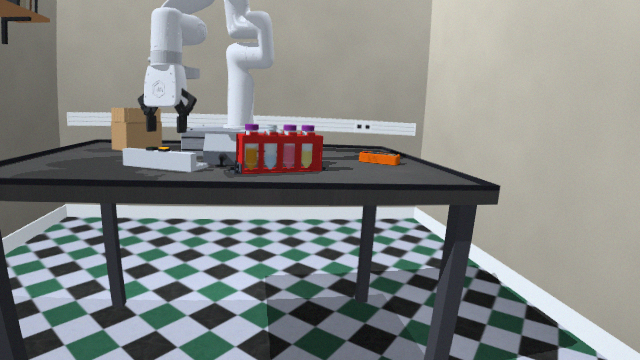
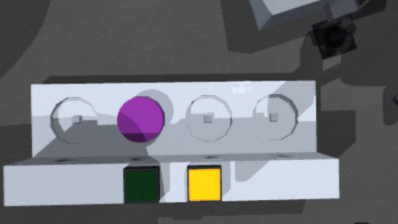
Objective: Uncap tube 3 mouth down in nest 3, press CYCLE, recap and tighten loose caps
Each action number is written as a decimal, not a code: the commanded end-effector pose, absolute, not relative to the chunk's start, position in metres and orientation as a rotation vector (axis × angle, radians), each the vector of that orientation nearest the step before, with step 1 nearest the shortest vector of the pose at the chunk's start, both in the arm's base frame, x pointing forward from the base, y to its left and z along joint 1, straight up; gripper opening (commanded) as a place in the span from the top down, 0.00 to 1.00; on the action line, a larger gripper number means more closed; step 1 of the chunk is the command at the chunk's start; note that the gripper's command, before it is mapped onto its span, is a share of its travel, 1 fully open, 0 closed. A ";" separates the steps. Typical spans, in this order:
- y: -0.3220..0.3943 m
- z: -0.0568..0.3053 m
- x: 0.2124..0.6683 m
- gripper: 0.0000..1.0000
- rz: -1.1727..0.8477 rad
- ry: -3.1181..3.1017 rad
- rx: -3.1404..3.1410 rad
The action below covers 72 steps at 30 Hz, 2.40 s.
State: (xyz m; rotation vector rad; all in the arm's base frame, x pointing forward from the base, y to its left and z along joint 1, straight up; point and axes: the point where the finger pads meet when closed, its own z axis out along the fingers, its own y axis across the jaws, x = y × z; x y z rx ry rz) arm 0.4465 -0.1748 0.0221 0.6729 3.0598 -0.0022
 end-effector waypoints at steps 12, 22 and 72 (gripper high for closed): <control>-0.206 0.020 0.482 0.00 -0.014 3.064 0.672; -0.206 0.020 0.482 0.00 -0.014 3.064 0.672; -0.206 0.020 0.482 0.00 -0.014 3.064 0.672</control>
